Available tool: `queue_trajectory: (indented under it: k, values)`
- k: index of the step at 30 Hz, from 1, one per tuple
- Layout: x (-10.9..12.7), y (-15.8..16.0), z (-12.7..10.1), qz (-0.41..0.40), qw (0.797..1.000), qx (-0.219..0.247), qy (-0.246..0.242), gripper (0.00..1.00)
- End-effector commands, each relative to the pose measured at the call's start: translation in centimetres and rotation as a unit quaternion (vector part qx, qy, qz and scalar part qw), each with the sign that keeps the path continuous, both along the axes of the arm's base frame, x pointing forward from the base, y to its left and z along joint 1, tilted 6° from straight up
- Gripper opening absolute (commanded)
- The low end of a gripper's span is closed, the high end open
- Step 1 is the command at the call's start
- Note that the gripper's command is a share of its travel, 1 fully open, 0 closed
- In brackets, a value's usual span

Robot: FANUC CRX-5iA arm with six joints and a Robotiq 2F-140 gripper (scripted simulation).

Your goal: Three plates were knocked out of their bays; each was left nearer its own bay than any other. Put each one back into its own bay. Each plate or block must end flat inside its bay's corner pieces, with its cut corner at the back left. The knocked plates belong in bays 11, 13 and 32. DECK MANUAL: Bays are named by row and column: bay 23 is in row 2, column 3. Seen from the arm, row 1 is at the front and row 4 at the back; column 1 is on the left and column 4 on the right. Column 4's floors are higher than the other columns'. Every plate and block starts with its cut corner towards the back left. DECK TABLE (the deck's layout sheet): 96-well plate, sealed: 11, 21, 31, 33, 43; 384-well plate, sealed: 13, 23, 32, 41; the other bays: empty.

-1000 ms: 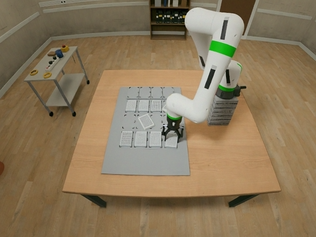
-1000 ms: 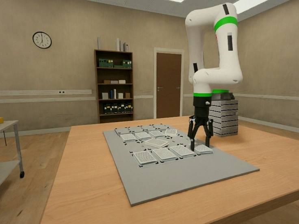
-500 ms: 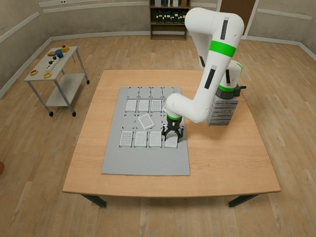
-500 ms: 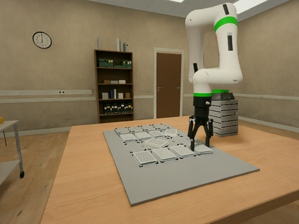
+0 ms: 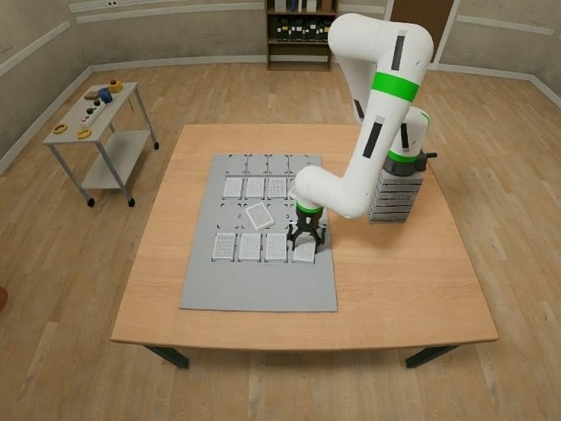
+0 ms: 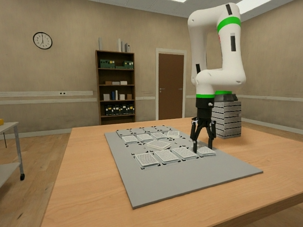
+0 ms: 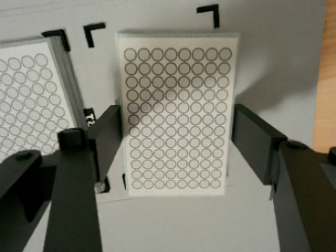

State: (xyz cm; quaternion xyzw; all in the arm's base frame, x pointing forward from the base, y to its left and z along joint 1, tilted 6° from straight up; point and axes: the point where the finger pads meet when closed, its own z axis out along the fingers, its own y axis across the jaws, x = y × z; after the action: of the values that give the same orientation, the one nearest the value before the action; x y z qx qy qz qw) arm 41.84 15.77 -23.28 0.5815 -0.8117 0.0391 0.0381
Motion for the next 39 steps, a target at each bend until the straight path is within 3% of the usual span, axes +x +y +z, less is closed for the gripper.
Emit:
queue_trajectory:
  k: [1,39]
  values:
    - [0.08,0.06,0.06,0.0,1.0,0.0,-0.001,0.1]
    - [0.09,0.17,1.06,0.0,1.0,0.0,-0.001,0.1]
